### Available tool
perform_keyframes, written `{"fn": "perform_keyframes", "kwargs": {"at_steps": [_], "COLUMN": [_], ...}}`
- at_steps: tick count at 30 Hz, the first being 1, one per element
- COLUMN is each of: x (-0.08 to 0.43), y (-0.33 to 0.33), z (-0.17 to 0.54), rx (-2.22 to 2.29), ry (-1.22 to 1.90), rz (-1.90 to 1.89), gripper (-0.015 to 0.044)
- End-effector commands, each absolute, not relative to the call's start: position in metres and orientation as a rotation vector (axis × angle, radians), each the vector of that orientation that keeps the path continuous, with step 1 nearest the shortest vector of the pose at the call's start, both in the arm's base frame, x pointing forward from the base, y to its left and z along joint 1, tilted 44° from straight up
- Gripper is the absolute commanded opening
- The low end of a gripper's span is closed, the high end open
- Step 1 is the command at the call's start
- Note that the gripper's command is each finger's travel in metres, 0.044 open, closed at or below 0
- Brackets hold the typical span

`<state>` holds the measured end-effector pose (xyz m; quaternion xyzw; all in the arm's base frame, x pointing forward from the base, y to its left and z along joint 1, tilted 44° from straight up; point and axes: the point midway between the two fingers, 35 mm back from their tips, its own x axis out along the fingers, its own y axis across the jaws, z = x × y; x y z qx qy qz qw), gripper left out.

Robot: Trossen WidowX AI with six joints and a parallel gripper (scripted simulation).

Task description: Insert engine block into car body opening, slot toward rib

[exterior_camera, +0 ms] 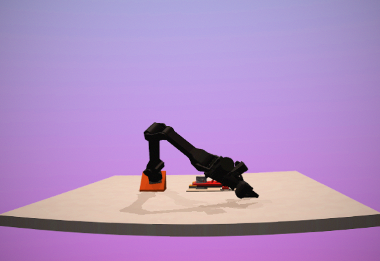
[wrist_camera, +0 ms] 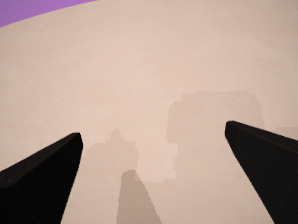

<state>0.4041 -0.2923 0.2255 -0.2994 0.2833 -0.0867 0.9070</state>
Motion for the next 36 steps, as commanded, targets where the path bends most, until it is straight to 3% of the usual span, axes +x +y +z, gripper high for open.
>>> {"fn": "perform_keyframes", "kwargs": {"at_steps": [1,17,36], "x": [0.418,0.43,0.361], "y": [-0.261,-0.121,0.012], "z": [0.199,0.101,0.032], "rx": [-0.558,-0.465,-0.662], "ry": [0.657,1.03,1.481], "rz": [-0.117,0.135,0.339], "gripper": [0.044,0.044,0.044]}}
